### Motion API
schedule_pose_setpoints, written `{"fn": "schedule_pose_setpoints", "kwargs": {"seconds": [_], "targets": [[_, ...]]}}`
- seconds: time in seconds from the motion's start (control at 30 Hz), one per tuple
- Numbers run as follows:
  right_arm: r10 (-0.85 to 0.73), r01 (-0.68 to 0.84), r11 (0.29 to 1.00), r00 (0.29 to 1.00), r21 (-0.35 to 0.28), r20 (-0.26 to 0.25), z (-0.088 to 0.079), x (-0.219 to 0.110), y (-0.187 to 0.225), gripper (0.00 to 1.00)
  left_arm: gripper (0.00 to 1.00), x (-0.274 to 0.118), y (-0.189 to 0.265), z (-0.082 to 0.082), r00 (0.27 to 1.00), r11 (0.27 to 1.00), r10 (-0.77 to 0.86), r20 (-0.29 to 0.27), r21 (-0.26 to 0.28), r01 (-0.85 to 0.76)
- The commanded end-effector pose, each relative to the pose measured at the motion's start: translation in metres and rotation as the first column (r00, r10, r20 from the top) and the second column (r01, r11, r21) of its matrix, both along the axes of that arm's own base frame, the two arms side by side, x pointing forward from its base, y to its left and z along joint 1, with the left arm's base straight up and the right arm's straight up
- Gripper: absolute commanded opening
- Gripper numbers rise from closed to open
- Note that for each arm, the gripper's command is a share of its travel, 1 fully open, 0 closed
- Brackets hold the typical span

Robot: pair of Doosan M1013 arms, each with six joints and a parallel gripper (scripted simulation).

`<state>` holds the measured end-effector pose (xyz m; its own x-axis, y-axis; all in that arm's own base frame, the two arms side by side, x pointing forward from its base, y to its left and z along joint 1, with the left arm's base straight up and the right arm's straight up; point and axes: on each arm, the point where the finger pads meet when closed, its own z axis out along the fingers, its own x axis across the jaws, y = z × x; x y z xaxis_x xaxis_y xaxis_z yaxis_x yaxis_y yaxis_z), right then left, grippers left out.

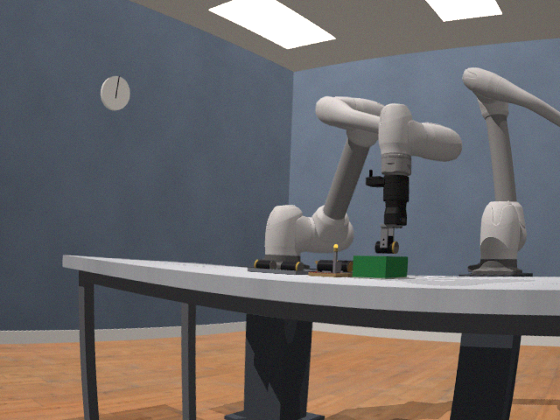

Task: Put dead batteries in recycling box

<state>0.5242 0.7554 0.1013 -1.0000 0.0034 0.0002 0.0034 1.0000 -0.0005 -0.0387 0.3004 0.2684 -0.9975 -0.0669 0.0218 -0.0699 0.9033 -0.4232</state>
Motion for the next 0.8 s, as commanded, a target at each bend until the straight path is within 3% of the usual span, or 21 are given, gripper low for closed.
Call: {"fn": "schedule_pose_setpoints", "kwargs": {"seconds": [0.0,0.5,0.77], "targets": [[-0.001,0.001,1.000,1.000,0.003,0.001,0.002,0.000,0.001,0.57,1.00,0.000,0.000,0.001,1.000,1.000,0.000,-0.001,0.001,0.000],[-0.001,0.001,1.000,1.000,0.003,0.001,0.002,0.000,0.001,0.57,1.00,0.000,0.000,0.001,1.000,1.000,0.000,-0.001,0.001,0.000],[-0.001,0.001,1.000,1.000,0.003,0.001,-0.023,0.000,0.001,0.57,1.00,0.000,0.000,0.001,1.000,1.000,0.000,-0.001,0.001,0.000]]}}
